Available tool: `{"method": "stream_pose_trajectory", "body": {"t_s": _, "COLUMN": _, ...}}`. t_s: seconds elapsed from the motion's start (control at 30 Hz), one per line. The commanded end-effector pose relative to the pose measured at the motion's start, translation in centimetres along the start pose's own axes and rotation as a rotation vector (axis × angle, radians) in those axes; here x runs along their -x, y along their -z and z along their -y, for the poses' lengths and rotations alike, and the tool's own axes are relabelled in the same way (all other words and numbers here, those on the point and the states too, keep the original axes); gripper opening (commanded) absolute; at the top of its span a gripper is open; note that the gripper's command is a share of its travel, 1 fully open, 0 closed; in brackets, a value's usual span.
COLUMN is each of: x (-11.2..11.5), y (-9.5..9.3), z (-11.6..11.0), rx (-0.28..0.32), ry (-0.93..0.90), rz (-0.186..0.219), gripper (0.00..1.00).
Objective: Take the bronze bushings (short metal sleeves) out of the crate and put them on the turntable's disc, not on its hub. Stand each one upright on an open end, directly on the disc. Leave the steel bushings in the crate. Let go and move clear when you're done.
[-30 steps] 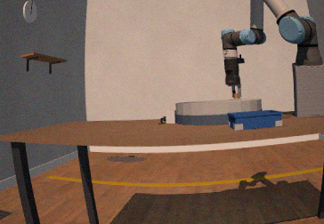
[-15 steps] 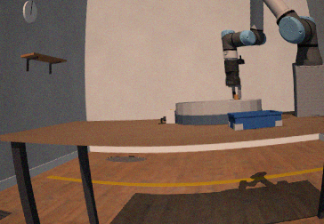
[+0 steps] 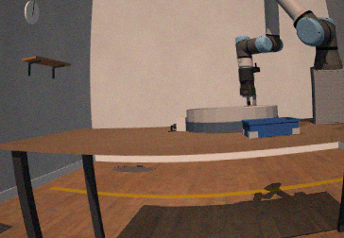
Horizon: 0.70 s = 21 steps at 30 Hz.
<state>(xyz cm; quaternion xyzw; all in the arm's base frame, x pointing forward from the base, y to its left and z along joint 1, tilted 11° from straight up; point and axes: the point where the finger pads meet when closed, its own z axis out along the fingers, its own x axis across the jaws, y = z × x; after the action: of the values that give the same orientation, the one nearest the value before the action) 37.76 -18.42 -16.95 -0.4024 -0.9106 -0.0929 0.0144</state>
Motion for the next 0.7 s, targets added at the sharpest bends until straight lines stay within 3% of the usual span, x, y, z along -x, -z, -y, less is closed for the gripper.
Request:
{"method": "stream_pose_trajectory", "body": {"t_s": 0.0, "x": 0.37, "y": -0.73, "z": -0.15, "rx": 0.001, "ry": 0.002, "rz": 0.008, "gripper": 0.0}}
{"method": "stream_pose_trajectory", "body": {"t_s": 0.67, "x": 0.33, "y": -1.02, "z": -0.12, "rx": 0.001, "ry": 0.002, "rz": 0.008, "gripper": 0.0}}
